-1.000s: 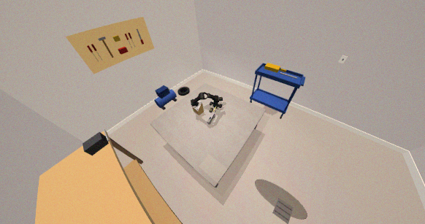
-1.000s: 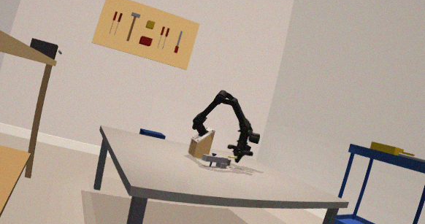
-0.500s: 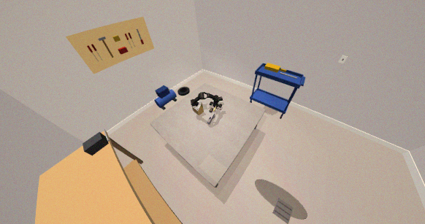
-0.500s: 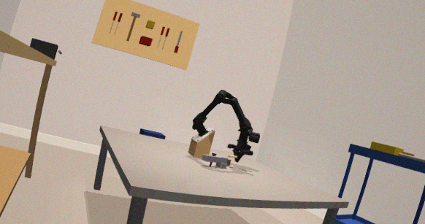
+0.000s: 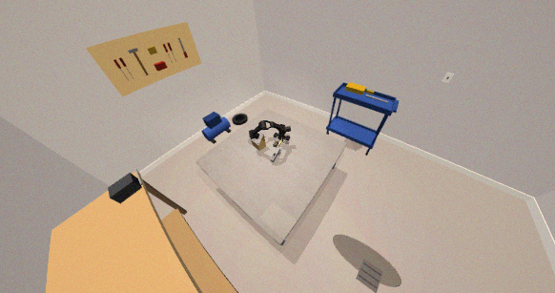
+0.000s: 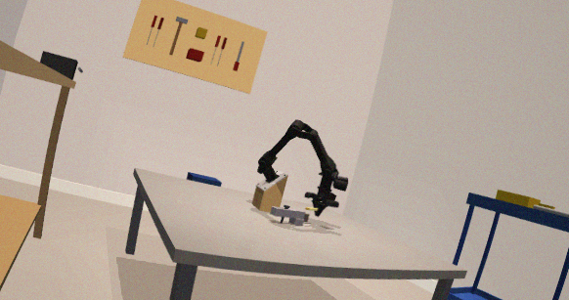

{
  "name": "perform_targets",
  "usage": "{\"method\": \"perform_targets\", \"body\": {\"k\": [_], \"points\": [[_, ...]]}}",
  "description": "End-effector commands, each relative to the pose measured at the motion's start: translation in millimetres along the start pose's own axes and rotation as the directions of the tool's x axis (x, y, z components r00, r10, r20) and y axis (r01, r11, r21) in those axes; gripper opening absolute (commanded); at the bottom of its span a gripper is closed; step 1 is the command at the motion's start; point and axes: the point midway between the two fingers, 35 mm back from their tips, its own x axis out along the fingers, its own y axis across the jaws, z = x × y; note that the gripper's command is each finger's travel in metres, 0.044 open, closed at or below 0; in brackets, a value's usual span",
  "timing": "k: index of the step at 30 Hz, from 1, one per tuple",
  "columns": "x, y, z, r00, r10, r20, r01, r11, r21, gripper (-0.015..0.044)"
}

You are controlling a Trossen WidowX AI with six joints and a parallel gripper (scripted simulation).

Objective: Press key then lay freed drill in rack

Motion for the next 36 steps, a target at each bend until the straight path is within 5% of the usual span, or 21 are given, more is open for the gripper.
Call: {"method": "perform_targets", "body": {"k": [1, 36], "points": [[-3.1, -1.2, 0.1, 1.000, -0.002, 0.007, 0.002, 1.000, 0.008, 0.0000], [-12.0, -4.2, -0.3, 1.000, -0.002, 0.008, 0.002, 1.000, 0.008, 0.0000]]}}
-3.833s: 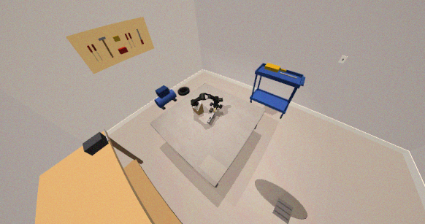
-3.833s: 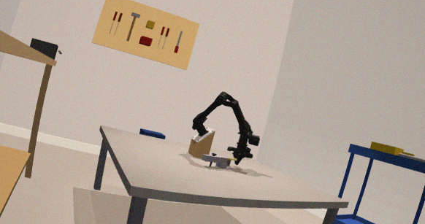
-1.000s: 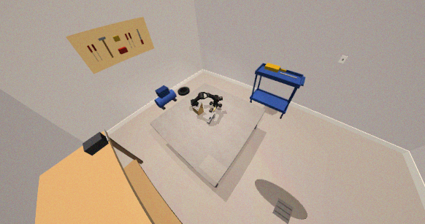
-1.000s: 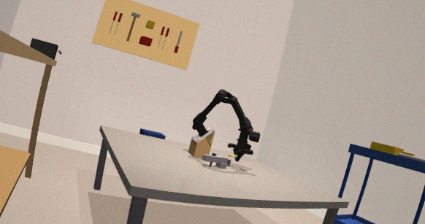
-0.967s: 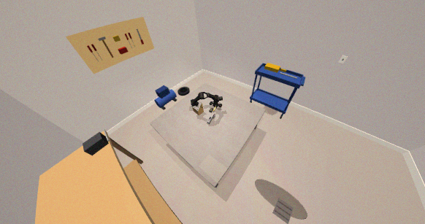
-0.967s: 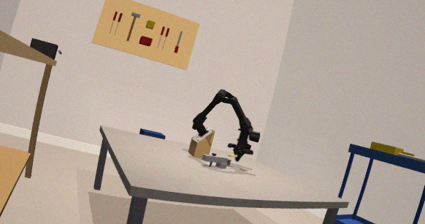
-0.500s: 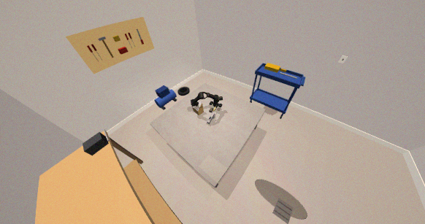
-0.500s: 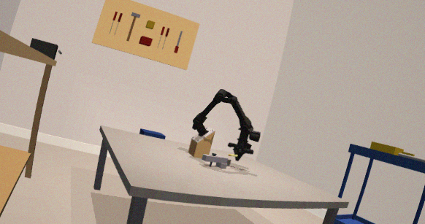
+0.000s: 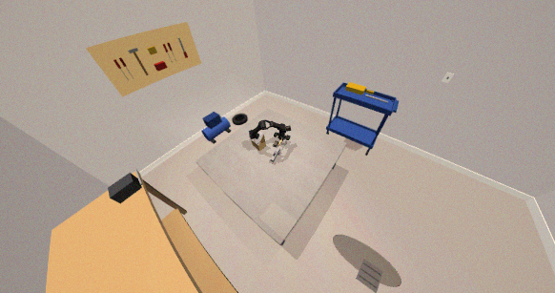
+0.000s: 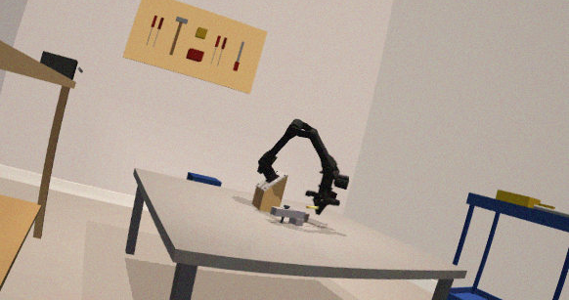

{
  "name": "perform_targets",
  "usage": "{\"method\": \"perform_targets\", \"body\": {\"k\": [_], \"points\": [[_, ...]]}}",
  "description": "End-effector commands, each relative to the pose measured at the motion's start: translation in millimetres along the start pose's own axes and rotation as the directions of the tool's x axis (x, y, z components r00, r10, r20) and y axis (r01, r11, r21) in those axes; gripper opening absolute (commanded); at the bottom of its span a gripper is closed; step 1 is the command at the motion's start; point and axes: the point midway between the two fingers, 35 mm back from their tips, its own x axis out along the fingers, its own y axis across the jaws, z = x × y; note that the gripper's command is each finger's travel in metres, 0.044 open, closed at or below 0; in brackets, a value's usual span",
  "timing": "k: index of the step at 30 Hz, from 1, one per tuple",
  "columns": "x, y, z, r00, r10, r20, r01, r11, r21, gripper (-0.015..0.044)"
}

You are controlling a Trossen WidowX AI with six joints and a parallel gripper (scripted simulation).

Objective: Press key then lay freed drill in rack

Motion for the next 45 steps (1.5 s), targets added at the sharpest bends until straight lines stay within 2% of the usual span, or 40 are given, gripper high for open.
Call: {"method": "perform_targets", "body": {"k": [1, 45], "points": [[-3.0, -1.4, 0.3, 1.000, -0.001, 0.007, 0.001, 1.000, 0.008, 0.0000], [-1.0, 67.8, 13.7, 1.000, 0.001, 0.009, -0.001, 1.000, 0.005, 0.0000]]}}
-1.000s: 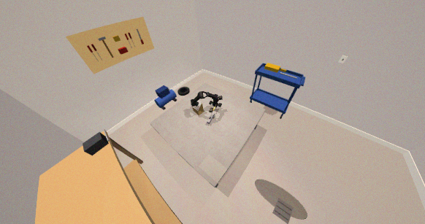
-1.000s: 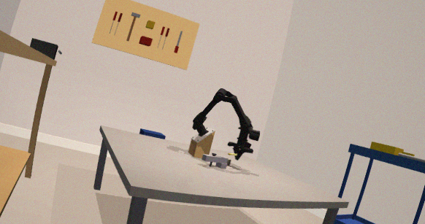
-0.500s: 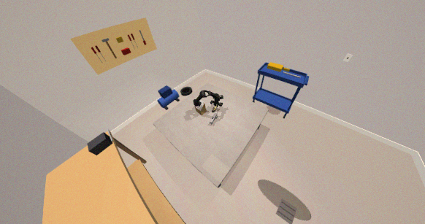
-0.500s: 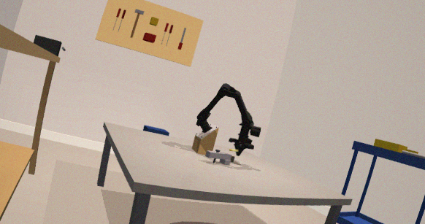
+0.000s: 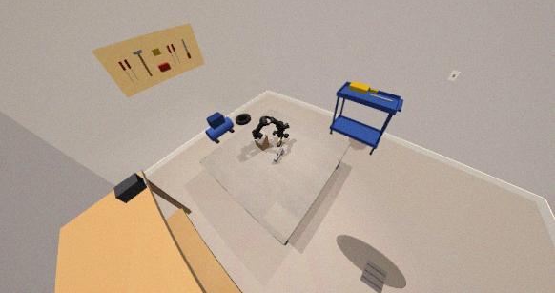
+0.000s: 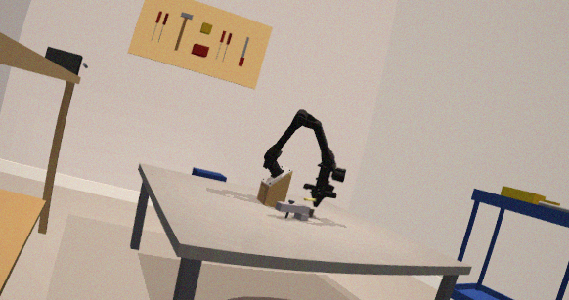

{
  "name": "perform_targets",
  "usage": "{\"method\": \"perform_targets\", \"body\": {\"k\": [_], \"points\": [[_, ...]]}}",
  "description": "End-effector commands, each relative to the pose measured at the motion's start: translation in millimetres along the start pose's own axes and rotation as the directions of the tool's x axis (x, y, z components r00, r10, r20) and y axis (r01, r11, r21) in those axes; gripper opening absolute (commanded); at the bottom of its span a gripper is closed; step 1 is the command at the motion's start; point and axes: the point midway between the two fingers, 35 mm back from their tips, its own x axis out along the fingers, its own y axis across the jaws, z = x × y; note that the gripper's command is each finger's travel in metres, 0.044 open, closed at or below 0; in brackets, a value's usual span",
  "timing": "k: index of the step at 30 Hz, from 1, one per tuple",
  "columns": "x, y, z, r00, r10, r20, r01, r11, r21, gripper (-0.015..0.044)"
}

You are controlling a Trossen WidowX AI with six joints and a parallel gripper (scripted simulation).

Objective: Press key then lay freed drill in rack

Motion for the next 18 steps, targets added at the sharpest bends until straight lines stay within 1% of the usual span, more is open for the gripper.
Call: {"method": "perform_targets", "body": {"k": [1, 4, 18], "points": [[-3.7, 6.3, 1.2, 1.000, -0.003, 0.009, 0.003, 1.000, 0.008, 0.0000], [-4.4, 9.1, 1.7, 1.000, -0.003, 0.009, 0.003, 1.000, 0.008, 0.0000], [18.8, 7.2, 1.7, 1.000, -0.003, 0.008, 0.003, 1.000, 0.008, 0.0000]]}}
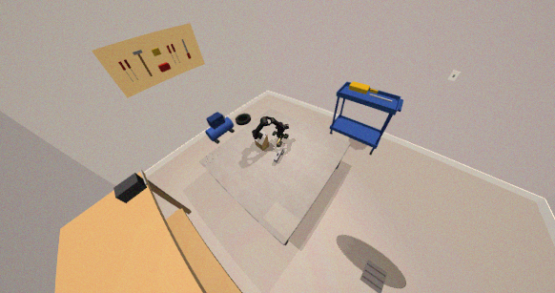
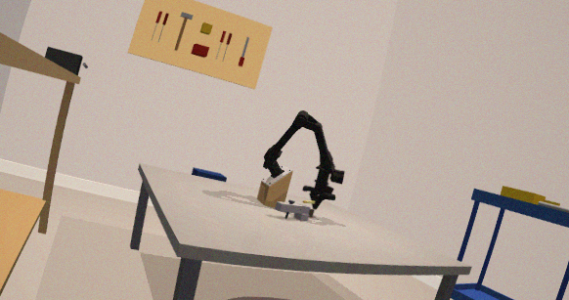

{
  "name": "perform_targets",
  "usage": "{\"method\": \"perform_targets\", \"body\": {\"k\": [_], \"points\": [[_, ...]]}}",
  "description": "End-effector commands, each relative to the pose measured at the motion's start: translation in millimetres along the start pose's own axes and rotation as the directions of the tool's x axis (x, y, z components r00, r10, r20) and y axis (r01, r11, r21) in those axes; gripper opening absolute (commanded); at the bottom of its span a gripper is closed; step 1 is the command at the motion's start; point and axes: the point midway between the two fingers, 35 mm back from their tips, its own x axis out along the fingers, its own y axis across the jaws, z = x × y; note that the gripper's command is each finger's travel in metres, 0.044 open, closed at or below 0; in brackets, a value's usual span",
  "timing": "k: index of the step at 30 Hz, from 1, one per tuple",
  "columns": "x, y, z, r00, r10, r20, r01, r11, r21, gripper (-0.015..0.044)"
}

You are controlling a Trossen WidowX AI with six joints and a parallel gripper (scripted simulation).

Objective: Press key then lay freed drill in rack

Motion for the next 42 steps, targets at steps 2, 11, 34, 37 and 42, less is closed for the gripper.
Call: {"method": "perform_targets", "body": {"k": [2, 11, 34, 37, 42], "points": [[8.7, 3.6, -2.5, 1.000, 0.004, -0.013, -0.004, 1.000, -0.010, 0.0000], [14.6, 2.1, -1.8, 1.000, 0.004, -0.013, -0.004, 1.000, -0.010, 0.0000], [34.6, 2.3, -2.4, 1.000, 0.004, -0.014, -0.004, 1.000, -0.010, 0.0000], [35.7, 2.6, -2.5, 1.000, 0.004, -0.014, -0.004, 1.000, -0.010, 0.0000], [36.4, 3.1, -2.8, 1.000, 0.004, -0.014, -0.004, 1.000, -0.010, 0.0000]]}}
